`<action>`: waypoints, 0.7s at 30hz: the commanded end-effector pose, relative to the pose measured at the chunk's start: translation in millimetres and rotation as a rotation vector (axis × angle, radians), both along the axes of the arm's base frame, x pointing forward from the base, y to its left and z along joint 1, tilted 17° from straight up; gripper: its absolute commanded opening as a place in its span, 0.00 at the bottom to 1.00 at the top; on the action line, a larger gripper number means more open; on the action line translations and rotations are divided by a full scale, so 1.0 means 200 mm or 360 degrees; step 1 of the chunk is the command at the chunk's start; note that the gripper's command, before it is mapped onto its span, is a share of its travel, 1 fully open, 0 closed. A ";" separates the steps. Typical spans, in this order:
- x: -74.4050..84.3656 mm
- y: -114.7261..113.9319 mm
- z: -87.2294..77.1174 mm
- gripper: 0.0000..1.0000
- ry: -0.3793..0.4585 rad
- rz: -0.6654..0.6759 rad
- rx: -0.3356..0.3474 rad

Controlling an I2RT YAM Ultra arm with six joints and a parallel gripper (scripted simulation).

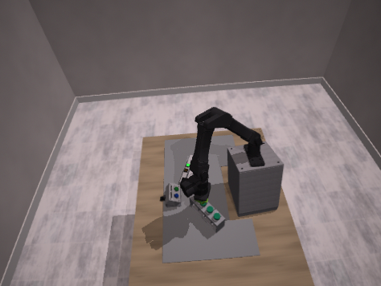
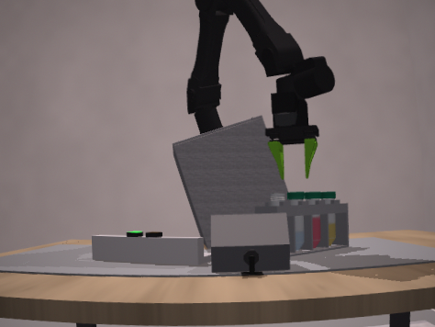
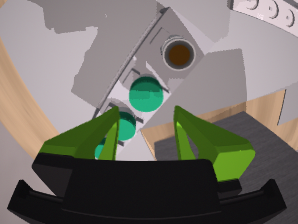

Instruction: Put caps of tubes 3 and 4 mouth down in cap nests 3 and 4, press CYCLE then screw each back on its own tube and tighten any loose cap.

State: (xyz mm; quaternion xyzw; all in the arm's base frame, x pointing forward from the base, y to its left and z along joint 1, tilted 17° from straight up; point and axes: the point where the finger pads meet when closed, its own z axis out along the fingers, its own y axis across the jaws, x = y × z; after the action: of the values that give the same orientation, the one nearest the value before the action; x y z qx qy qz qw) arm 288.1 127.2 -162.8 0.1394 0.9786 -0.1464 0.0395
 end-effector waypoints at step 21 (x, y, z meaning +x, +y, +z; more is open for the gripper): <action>0.06 -0.65 0.26 0.47 -0.0039 -0.0061 0.0006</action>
State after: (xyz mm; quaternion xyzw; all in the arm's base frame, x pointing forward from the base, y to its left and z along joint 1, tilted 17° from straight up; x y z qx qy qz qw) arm 289.9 6.7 -121.8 0.1928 0.9698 -0.1454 0.0348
